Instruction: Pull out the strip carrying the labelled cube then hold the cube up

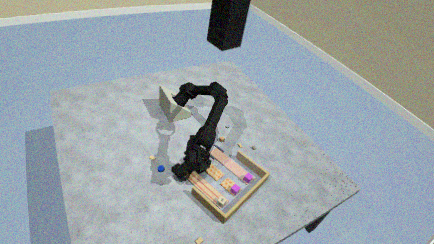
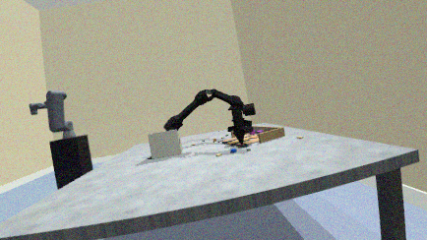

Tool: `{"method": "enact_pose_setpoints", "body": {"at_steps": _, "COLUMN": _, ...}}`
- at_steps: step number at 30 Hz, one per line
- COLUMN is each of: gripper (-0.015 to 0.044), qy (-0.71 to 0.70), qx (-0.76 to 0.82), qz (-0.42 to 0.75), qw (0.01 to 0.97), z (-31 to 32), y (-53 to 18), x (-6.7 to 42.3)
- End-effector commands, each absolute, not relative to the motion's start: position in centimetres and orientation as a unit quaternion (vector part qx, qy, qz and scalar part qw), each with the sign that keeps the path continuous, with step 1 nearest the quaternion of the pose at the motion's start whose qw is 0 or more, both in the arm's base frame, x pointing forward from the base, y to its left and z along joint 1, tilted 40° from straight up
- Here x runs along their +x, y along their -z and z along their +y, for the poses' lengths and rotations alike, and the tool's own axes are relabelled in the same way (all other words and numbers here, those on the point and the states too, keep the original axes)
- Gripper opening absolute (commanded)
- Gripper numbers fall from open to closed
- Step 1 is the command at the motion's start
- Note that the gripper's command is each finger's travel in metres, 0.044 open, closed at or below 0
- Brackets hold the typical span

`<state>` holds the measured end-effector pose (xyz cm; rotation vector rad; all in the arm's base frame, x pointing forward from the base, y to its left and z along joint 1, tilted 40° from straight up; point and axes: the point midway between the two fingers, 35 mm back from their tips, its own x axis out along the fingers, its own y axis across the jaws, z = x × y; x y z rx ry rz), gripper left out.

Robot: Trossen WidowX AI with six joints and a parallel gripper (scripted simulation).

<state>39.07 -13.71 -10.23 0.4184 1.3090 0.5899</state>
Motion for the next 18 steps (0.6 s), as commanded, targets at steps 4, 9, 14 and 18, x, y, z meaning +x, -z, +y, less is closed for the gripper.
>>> {"method": "enact_pose_setpoints", "body": {"at_steps": 4, "gripper": 0.0000, "qy": -0.269, "qx": 0.192, "qz": 0.594, "qw": 0.733, "z": -13.50, "y": 10.33, "x": 39.16}}
{"method": "enact_pose_setpoints", "body": {"at_steps": 9, "gripper": 0.0000, "qy": -0.269, "qx": 0.192, "qz": 0.594, "qw": 0.733, "z": -13.47, "y": 10.37, "x": 39.17}}
{"method": "enact_pose_setpoints", "body": {"at_steps": 14, "gripper": 0.0000, "qy": -0.269, "qx": 0.192, "qz": 0.594, "qw": 0.733, "z": -13.44, "y": 10.41, "x": 39.18}}
{"method": "enact_pose_setpoints", "body": {"at_steps": 18, "gripper": 0.0000, "qy": -0.269, "qx": 0.192, "qz": 0.594, "qw": 0.733, "z": -13.41, "y": 10.44, "x": 39.18}}
